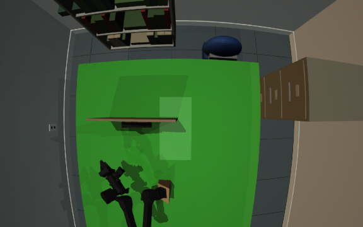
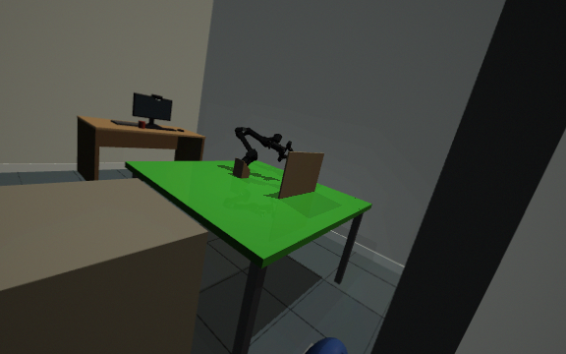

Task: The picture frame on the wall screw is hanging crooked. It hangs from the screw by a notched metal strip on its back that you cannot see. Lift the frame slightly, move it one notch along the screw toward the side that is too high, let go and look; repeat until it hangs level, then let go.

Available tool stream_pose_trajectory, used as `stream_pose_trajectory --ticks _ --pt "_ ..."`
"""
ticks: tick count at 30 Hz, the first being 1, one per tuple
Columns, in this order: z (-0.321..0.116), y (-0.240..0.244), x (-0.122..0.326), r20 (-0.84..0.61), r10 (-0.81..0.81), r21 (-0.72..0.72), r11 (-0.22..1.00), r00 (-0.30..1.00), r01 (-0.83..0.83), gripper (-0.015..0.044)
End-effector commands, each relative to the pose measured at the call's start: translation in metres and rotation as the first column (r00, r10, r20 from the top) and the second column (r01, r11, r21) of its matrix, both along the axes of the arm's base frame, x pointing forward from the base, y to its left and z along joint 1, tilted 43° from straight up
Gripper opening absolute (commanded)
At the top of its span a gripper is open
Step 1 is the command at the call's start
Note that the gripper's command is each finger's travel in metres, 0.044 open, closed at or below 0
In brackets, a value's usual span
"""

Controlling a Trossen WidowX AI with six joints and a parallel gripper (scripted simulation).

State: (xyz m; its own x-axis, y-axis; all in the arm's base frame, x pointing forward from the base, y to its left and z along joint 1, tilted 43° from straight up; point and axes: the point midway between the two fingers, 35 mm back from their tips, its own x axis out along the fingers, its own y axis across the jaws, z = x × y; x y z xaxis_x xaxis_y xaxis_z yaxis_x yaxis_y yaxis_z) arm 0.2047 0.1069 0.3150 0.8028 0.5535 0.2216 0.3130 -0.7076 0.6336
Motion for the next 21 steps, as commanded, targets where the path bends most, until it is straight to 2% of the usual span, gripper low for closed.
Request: stream_pose_trajectory --ticks 1,6,11,21 --pt "-0.027 -0.034 0.008 -0.073 -0.155 0.018 0.988 0.985 0.157 0.026" --pt "-0.067 -0.091 0.01 -0.17 -0.4 0.042 0.91 0.901 0.412 0.026" --pt "-0.106 -0.144 0.002 -0.26 -0.601 0.063 0.771 0.756 0.634 0.026" --pt "-0.112 -0.151 0.0 -0.272 -0.625 0.066 0.747 0.732 0.662 0.026"
